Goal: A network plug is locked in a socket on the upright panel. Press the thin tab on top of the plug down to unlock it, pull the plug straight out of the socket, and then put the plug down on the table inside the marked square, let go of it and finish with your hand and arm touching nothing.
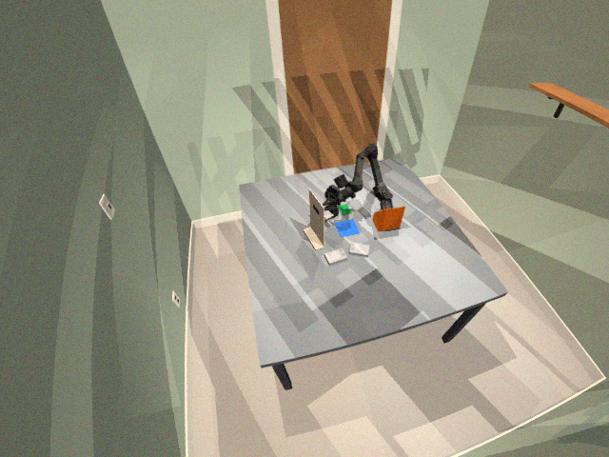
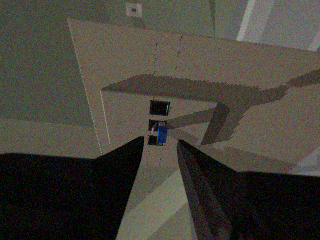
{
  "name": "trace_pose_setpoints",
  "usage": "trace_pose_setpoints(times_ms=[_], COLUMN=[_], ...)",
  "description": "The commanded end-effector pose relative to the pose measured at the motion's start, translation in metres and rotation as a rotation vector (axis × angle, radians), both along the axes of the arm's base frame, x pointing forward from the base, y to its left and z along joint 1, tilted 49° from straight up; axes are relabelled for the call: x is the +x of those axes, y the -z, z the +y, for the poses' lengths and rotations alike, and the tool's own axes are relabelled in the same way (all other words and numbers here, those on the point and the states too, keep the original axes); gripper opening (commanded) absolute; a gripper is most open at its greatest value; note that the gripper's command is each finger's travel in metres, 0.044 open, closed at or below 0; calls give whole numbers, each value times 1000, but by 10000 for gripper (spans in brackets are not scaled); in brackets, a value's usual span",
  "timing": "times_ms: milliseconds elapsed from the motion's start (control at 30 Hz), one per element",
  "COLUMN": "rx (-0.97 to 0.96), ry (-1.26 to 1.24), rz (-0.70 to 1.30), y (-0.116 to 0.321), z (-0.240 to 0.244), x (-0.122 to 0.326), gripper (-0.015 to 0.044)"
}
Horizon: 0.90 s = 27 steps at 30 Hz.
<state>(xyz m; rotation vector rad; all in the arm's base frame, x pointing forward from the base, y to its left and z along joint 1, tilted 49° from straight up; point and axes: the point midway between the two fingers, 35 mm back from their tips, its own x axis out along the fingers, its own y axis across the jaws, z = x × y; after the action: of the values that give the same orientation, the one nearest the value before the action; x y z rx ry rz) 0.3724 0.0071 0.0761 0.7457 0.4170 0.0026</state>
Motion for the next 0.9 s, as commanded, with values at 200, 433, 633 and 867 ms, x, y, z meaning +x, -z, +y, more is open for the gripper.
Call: trace_pose_setpoints(times_ms=[200,433,633,867], rx=[1,1,1,1], ry=[4,4,4,4], rz=[-7,-7,-7,-7], y=[2,3,3,3], z=[-1,-1,-1,-1], x=[14,18,18,18], gripper=[156,149,109,63])
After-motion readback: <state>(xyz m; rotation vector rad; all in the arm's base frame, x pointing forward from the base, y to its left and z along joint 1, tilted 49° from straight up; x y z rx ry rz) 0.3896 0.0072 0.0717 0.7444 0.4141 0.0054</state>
